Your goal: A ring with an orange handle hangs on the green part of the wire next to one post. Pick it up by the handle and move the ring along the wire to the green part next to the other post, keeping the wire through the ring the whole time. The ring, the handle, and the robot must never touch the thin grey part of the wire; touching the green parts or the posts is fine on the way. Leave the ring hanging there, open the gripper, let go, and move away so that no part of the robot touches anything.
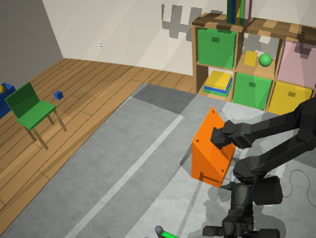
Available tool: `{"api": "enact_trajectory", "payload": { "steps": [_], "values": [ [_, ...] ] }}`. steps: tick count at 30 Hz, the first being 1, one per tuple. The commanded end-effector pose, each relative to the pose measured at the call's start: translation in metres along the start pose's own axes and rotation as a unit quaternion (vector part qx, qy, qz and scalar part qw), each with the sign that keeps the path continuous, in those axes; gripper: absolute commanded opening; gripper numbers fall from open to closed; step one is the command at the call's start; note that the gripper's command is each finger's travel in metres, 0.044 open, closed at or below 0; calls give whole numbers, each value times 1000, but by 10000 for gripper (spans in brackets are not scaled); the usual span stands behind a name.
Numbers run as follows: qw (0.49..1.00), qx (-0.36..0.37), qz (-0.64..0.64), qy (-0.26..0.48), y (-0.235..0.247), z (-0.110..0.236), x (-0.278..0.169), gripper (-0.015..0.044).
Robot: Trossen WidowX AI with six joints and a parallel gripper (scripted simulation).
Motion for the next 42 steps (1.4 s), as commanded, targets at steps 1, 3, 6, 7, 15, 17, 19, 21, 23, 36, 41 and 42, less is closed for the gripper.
{"api": "enact_trajectory", "payload": {
  "steps": [1, 3, 6, 7, 15, 17, 19, 21, 23, 36, 41, 42],
  "values": [
    [999, -18, 37, 5, -13, 3, 1, -150],
    [998, -27, 56, 6, -19, 4, 3, -150],
    [996, -40, 83, 8, -28, 6, 5, -150],
    [995, -44, 92, 9, -30, 7, 6, -150],
    [986, -70, 148, 13, -49, 12, 15, -150],
    [984, -75, 159, 14, -53, 13, 17, -150],
    [982, -80, 171, 15, -57, 15, 20, -150],
    [980, -84, 179, 15, -60, 16, 22, -150],
    [979, -87, 186, 16, -63, 17, 24, -150],
    [974, -95, 204, 17, -77, 22, 32, -150],
    [974, -96, 206, 17, -82, 24, 35, -150],
    [974, -96, 206, 17, -83, 24, 36, -150]
  ]
}}
Point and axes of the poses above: the point midway between the two fingers, 35 mm back from their tips, its own z axis back along the fingers, its own y axis across the jaws, x = y × z, the point moved 5 cm from there along z, back along the fingers, and after that the axes turned 7 degrees about -z, right-handed, at the moved point
